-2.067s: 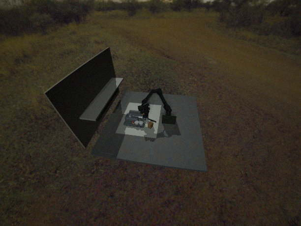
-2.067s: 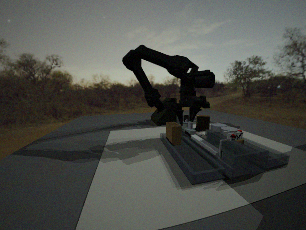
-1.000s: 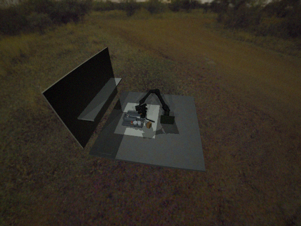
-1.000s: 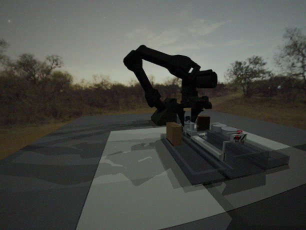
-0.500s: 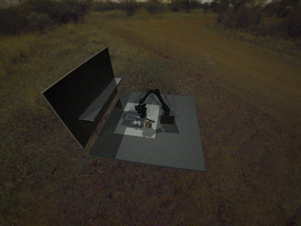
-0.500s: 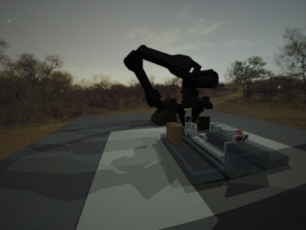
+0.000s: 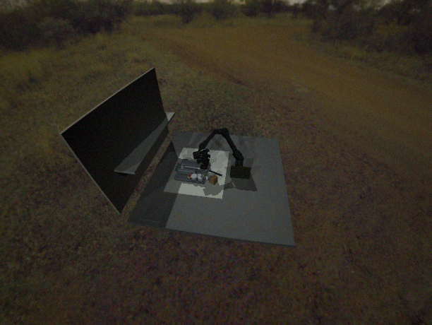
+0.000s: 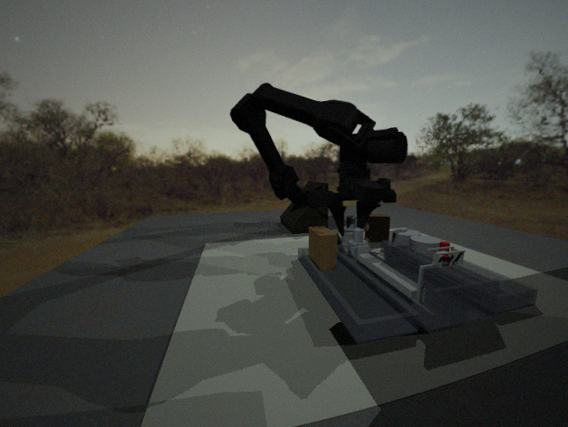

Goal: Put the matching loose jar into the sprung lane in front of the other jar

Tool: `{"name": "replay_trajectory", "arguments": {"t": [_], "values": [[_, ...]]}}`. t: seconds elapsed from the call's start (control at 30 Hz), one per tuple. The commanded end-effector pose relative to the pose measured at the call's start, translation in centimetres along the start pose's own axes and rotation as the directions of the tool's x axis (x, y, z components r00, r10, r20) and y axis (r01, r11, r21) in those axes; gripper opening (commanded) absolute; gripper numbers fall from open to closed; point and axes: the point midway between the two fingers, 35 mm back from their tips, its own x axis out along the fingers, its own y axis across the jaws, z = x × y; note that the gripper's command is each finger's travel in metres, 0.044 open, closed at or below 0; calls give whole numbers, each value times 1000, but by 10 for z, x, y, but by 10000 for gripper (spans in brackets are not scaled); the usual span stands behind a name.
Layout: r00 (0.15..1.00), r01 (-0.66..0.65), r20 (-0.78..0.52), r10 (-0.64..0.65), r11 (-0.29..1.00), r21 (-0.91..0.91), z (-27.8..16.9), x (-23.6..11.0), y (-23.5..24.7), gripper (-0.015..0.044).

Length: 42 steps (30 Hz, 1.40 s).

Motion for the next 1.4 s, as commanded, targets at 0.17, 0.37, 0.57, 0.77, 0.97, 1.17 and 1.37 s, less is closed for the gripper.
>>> {"name": "replay_trajectory", "arguments": {"t": [0.17,0.37,0.57,0.77,0.97,1.17,1.37], "values": [[1000,1,28,-2,1000,15,14,-6,-2,0],[1000,1,28,-2,1000,15,16,-6,-3,0],[1000,1,28,-2,1000,15,18,-7,-3,0],[1000,2,28,-2,1000,15,21,-7,-3,0],[1000,2,28,-2,1000,15,22,-7,-3,0],[1000,2,28,-2,1000,15,22,-7,-3,0],[1000,2,28,-2,1000,15,22,-7,-3,0]]}}
